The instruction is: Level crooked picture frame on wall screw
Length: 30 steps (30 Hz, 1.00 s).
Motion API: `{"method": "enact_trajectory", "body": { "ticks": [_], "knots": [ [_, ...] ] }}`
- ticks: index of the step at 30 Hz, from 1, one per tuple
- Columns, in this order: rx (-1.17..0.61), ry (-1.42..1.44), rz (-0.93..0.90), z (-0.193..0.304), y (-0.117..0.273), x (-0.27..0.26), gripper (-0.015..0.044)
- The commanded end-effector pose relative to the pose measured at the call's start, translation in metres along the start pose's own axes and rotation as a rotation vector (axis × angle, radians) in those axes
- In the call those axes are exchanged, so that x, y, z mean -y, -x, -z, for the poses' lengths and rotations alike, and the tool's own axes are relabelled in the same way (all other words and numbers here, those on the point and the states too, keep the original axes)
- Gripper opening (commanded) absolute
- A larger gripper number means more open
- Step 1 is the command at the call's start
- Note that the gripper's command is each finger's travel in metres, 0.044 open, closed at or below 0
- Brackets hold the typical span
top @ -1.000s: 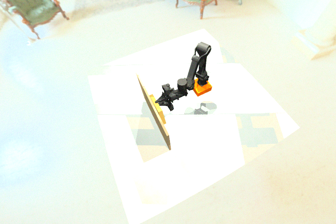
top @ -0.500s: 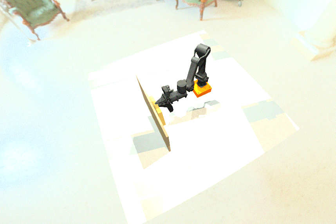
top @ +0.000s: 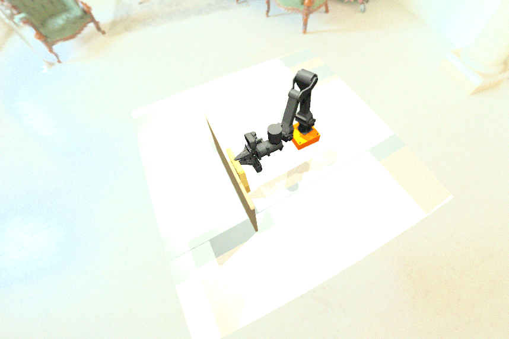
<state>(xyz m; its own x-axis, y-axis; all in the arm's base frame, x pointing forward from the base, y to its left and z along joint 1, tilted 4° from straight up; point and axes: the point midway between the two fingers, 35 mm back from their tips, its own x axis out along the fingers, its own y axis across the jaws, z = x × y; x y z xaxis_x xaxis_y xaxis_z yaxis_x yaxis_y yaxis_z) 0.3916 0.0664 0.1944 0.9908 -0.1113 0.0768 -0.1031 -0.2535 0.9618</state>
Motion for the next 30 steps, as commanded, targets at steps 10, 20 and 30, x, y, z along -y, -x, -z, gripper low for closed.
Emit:
{"method": "enact_trajectory", "body": {
  "ticks": [10,20,30],
  "knots": [
    [0.0,0.005,0.0,0.0,0.0001,0.0004,0.0],
    [0.0,0.058,0.0,0.0,0.0,0.0004,0.0],
    [0.0,0.115,0.0,0.0002,0.0,-0.0001,0.0]
  ]
}}
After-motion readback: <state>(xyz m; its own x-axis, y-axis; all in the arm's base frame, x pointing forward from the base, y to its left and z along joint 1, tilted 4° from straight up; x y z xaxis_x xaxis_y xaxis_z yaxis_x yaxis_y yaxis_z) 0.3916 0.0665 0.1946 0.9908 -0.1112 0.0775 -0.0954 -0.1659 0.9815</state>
